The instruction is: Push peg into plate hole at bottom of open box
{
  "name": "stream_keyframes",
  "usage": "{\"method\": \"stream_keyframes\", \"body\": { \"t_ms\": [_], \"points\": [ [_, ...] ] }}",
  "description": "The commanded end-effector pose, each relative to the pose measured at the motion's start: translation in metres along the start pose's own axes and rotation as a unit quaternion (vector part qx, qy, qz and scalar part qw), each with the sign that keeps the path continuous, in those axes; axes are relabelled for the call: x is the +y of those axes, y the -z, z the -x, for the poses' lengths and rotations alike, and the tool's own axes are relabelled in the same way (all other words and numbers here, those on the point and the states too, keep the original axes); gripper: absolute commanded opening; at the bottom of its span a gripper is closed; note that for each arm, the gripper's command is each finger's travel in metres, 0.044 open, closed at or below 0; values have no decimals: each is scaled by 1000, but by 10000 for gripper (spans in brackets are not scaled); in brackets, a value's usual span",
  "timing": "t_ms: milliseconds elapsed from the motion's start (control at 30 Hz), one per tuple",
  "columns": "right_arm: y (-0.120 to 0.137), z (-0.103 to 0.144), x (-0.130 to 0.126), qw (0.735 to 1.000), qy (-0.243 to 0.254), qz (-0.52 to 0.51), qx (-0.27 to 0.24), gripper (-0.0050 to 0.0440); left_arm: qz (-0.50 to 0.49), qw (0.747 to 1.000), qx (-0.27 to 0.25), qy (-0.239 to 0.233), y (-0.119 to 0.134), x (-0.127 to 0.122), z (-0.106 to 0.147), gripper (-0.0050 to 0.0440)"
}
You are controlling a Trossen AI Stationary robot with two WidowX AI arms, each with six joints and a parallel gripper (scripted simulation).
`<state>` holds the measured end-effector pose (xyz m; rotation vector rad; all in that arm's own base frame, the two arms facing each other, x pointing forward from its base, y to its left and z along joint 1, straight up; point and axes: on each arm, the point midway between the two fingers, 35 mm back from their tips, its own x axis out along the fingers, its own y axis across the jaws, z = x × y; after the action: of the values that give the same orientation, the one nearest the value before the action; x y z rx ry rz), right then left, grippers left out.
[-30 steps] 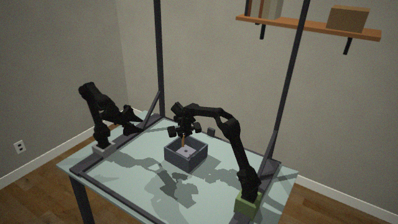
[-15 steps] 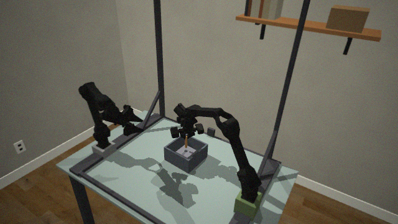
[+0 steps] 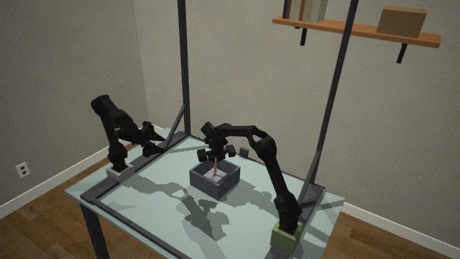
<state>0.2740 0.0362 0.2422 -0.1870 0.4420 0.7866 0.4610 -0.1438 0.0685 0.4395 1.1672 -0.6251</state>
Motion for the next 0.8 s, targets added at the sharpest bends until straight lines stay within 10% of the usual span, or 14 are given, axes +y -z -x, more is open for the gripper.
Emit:
{"method": "stream_keyframes", "body": {
  "t_ms": [0, 767],
  "points": [
    [-5, 2, 0, 1000, 3, 7, -4, 440, -1, 1000, -19, -9, -9, 2, 14, 28],
    [-5, 2, 0, 1000, 3, 7, -4, 440, 2, 1000, -6, -3, 10, 2, -28, 28]
  ]
}}
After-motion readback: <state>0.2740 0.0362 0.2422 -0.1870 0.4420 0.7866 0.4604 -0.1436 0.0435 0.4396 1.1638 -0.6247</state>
